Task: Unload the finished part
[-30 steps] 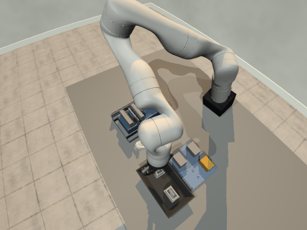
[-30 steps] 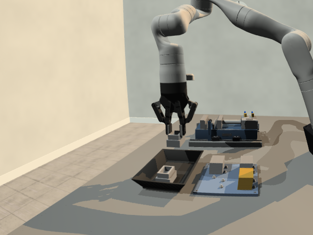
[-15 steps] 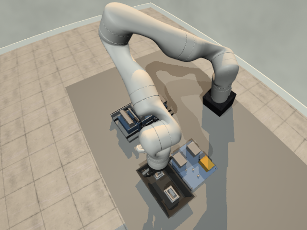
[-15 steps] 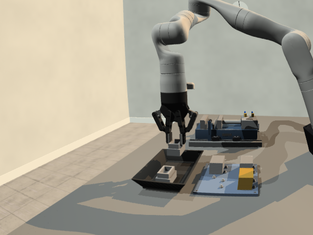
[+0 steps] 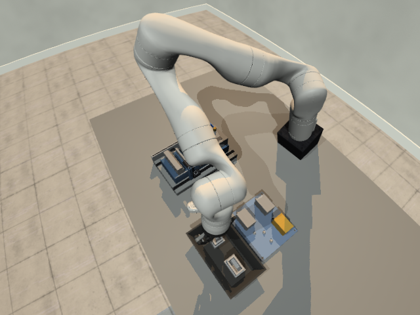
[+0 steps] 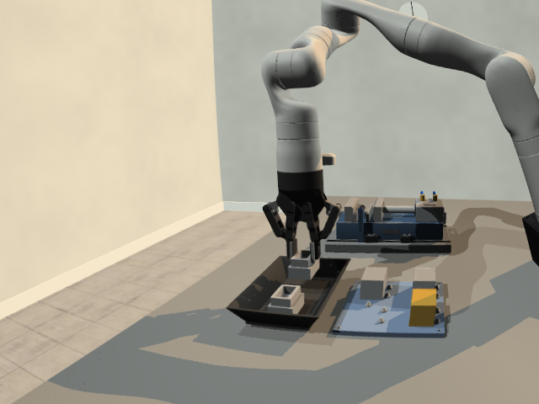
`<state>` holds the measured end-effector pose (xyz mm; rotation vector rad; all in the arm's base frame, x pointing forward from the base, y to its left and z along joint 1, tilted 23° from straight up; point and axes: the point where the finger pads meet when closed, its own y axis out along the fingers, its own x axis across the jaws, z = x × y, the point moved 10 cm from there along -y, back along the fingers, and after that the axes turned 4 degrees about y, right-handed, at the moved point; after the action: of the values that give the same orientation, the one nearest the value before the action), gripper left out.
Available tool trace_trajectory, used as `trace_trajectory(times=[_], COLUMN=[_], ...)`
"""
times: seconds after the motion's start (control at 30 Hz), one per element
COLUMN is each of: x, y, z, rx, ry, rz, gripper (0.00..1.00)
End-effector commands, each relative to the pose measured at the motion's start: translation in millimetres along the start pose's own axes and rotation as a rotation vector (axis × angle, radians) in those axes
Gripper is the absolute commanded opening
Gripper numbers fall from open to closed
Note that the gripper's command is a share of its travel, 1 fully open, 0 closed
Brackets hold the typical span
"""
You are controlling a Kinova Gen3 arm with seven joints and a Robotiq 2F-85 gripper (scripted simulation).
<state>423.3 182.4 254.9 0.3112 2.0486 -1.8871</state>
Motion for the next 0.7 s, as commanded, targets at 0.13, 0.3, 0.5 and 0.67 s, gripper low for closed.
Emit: trace_trajectory(times=[0.13, 0.3, 0.5, 0.67], x=[1.1, 1.1, 1.1, 1.1], y=[4.7, 7.9, 9.5, 9.8], z=[-1.9, -1.9, -1.9, -1.9], rx=[-0.003, -0.003, -0.003, -0.003], ry=[-0.003, -0.003, -0.003, -0.003], rz=[-0.003, -0.003, -0.003, -0.003], gripper=[0.00, 0.00, 0.00, 0.00])
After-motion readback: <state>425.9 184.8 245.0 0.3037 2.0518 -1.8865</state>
